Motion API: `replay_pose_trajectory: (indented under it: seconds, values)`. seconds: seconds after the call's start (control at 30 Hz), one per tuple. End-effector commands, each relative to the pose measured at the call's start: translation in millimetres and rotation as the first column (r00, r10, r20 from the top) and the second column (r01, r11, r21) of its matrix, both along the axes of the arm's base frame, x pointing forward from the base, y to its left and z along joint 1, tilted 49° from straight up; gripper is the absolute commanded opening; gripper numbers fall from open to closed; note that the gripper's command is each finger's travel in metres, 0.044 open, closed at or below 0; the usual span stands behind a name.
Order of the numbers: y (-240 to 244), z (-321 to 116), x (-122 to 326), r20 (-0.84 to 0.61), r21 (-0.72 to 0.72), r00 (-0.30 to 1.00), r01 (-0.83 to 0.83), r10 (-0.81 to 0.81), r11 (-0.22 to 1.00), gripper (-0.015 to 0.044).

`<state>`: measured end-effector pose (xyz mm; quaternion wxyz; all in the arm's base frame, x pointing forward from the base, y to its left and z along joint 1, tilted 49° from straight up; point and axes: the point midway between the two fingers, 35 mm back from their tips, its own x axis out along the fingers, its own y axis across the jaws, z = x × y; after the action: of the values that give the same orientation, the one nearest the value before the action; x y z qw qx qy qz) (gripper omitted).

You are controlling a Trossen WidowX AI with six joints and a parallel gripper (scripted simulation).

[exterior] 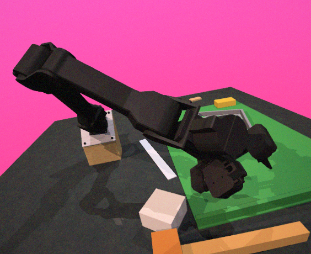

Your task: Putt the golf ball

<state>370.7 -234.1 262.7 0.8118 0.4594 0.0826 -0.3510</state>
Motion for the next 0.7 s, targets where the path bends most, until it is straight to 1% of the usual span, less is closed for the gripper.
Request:
replay_pose_trajectory:
  seconds: [0.0, 0.07, 0.17, 0.27, 0.37, 0.47, 0.53, 0.67]
  values:
    - [40.3, -55.5, 29.7, -0.221, -0.042, 0.960, -0.185, 0.171, 0.982, 0.0440]
    - [63.5, -81.1, 40.9, -0.326, -0.057, 0.910, -0.290, 0.256, 0.955, 0.0440]
    - [100.3, -119.0, 52.5, -0.476, -0.063, 0.798, -0.451, 0.370, 0.890, 0.0440]
    - [138.4, -155.8, 57.4, -0.611, -0.047, 0.645, -0.608, 0.459, 0.793, 0.0440]
    - [177.8, -192.4, 57.3, -0.730, -0.006, 0.453, -0.754, 0.512, 0.657, 0.0440]
    - [217.2, -228.2, 50.2, -0.822, 0.062, 0.233, -0.870, 0.519, 0.489, 0.0440]
    - [243.1, -251.7, 41.5, -0.867, 0.123, 0.077, -0.925, 0.493, 0.359, 0.0440]
    - [291.6, -297.3, 14.5, -0.904, 0.280, -0.235, -0.957, 0.358, 0.078, 0.0440]
